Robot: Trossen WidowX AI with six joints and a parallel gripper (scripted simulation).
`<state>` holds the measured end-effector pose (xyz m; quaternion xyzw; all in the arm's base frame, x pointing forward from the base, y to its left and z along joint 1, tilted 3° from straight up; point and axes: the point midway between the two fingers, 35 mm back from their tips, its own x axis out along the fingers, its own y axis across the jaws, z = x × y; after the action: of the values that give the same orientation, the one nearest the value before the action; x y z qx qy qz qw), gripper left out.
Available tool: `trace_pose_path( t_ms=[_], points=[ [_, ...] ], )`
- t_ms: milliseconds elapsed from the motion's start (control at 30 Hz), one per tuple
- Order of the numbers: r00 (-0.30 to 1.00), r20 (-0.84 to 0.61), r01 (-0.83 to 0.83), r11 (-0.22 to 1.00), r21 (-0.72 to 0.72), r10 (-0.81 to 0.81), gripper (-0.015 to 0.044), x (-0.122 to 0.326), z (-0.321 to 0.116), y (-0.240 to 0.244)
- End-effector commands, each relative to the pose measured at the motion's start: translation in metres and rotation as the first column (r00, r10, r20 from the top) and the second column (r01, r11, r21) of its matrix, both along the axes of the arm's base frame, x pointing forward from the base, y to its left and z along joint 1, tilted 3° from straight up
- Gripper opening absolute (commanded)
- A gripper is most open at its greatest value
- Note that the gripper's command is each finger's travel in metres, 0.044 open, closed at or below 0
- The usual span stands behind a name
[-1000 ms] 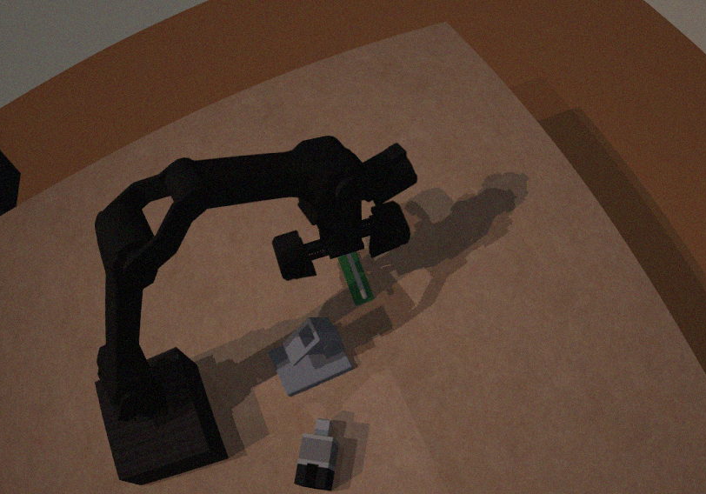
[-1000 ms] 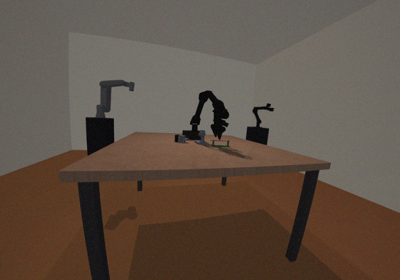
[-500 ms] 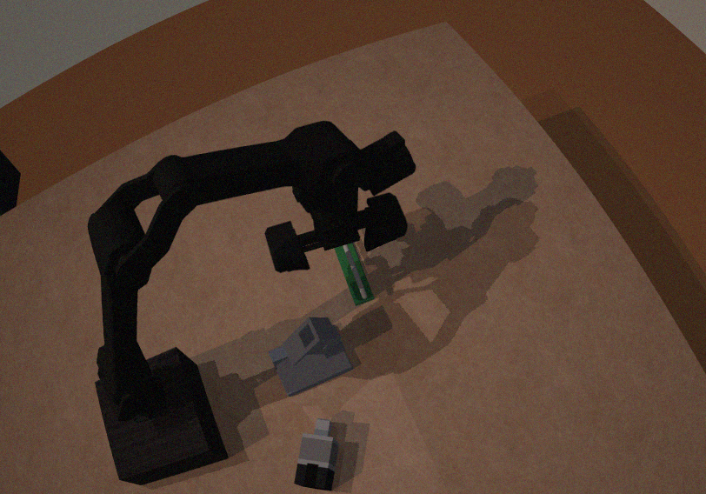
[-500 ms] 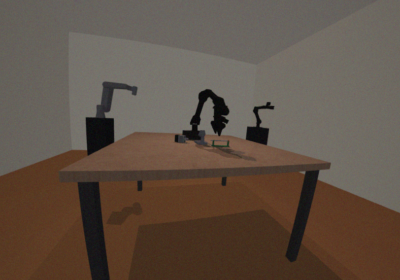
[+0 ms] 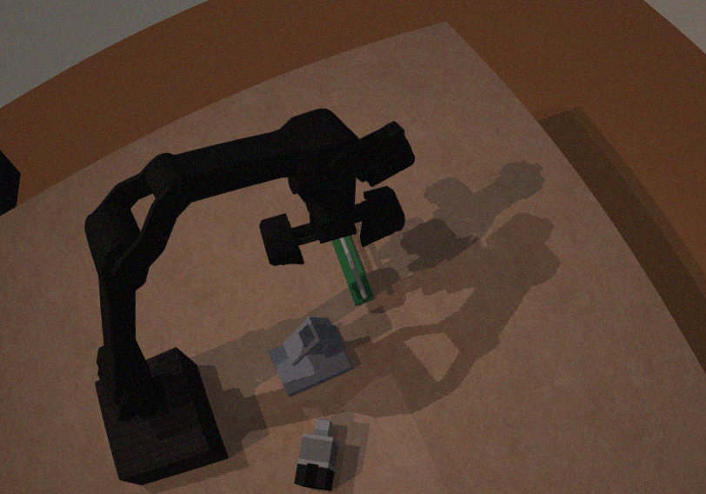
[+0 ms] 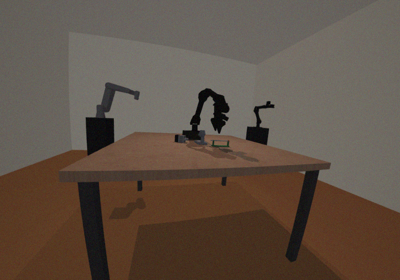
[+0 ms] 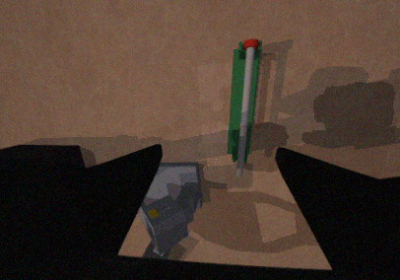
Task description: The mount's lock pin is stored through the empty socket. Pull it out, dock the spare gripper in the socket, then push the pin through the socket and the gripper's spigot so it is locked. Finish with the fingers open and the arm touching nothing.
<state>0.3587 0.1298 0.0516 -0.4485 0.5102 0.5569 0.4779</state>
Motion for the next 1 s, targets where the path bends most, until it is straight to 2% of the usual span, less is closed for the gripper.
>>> trace_pose_path(
  t_ms=[0, 200, 367, 633, 967],
  points=[
    [1.000, 0.007, 0.000, 1.000, 0.002, 0.000, 0.0440, 0.003, 0.018, 0.001],
    [1.000, 0.007, 0.000, 1.000, 0.002, 0.000, 0.0440, 0.002, 0.056, 0.002],
    [1.000, 0.006, 0.011, 1.000, 0.013, -0.011, 0.0440, 0.003, 0.050, -0.009],
    [0.986, -0.005, 0.167, 0.976, 0.138, -0.168, 0.0440, -0.010, 0.049, -0.134],
    [0.924, 0.054, 0.346, 0.889, 0.299, -0.378, 0.0440, -0.080, 0.047, -0.255]
  ],
)
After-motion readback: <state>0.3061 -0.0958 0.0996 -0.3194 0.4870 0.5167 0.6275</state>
